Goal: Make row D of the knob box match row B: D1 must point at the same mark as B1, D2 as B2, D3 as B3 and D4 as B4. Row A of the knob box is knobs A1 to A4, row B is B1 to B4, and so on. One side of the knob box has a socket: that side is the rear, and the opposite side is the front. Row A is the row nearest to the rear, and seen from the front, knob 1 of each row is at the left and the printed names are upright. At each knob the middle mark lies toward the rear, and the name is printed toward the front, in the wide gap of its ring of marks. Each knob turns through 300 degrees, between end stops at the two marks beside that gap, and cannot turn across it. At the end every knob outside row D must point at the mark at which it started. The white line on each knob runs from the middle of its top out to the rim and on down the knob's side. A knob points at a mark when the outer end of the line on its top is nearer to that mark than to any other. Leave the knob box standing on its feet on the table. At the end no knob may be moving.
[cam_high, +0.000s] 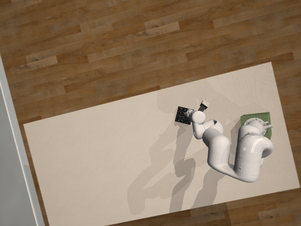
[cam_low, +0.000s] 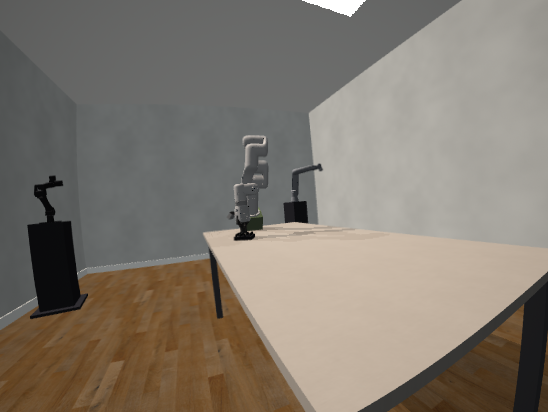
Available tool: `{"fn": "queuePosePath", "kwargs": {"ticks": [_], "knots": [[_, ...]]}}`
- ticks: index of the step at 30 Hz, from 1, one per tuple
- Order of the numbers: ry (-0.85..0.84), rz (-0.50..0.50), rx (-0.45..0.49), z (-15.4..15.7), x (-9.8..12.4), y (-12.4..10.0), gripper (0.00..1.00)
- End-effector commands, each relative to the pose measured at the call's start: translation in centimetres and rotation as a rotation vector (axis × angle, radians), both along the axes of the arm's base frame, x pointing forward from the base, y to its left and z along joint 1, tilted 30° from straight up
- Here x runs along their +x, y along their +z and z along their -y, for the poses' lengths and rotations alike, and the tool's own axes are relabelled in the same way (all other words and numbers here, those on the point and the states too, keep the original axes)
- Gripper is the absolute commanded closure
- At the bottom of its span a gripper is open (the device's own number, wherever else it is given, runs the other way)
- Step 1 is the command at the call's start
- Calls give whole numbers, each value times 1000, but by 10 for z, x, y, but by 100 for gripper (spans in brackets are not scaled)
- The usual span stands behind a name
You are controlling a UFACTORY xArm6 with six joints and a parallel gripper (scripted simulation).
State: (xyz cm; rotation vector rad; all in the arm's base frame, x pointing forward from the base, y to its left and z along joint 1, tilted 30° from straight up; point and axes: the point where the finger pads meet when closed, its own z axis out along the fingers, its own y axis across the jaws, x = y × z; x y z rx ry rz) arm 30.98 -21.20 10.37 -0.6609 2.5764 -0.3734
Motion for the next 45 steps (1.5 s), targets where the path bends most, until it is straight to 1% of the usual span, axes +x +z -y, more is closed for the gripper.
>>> {"fn": "queuePosePath", "kwargs": {"ticks": [1, 9, 11, 26, 28, 40, 45], "knots": [[-97, 8, 53, 0, 1, 1, 92], [-278, 39, 154, 0, 1, 1, 92], [-278, 39, 154, 0, 1, 1, 92], [-614, 96, 342, 0, 1, 1, 92], [-614, 96, 342, 0, 1, 1, 92], [-810, 129, 452, 0, 1, 1, 92], [-843, 135, 471, 0, 1, 1, 92]]}}
